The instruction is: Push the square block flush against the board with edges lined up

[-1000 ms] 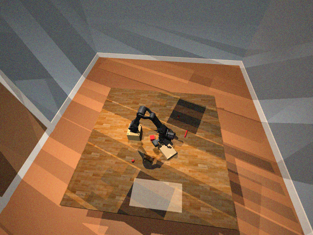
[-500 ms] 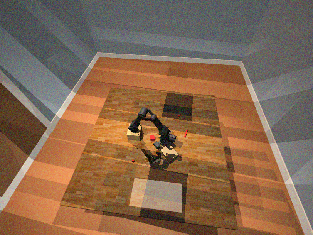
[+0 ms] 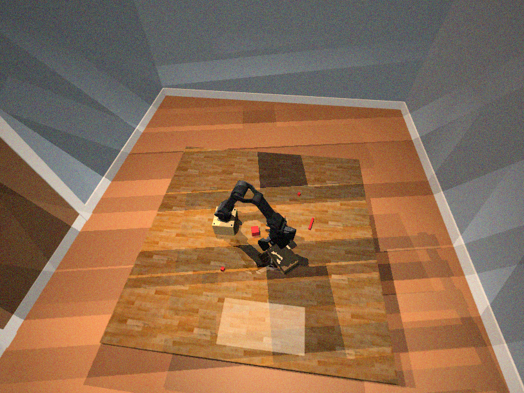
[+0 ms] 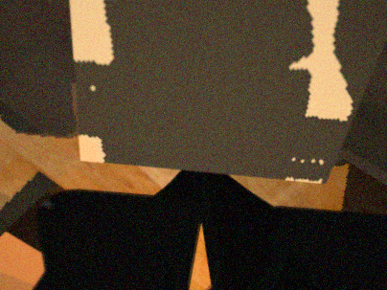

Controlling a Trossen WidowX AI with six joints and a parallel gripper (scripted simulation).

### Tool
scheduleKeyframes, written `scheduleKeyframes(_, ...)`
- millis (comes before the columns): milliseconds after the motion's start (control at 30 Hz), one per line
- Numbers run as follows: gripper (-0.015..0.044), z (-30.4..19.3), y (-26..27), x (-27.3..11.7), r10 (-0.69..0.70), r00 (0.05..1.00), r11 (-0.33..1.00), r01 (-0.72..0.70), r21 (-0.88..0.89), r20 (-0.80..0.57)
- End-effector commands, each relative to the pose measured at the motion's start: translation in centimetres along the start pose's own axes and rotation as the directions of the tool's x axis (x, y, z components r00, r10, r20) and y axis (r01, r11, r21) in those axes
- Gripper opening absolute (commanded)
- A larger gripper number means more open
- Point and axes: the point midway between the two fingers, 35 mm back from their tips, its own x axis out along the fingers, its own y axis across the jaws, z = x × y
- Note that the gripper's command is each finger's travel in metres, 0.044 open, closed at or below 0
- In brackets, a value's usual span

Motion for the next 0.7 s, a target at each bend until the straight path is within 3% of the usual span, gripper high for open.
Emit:
scheduleKeyframes(0,0.0,0.3,0.0,-0.1,0.0,1.0,1.0,0.0,0.001,0.009)
scheduleKeyframes(667,0.0,-2.7,0.1,0.0,0.0,1.0,1.0,0.0,0.001,0.007)
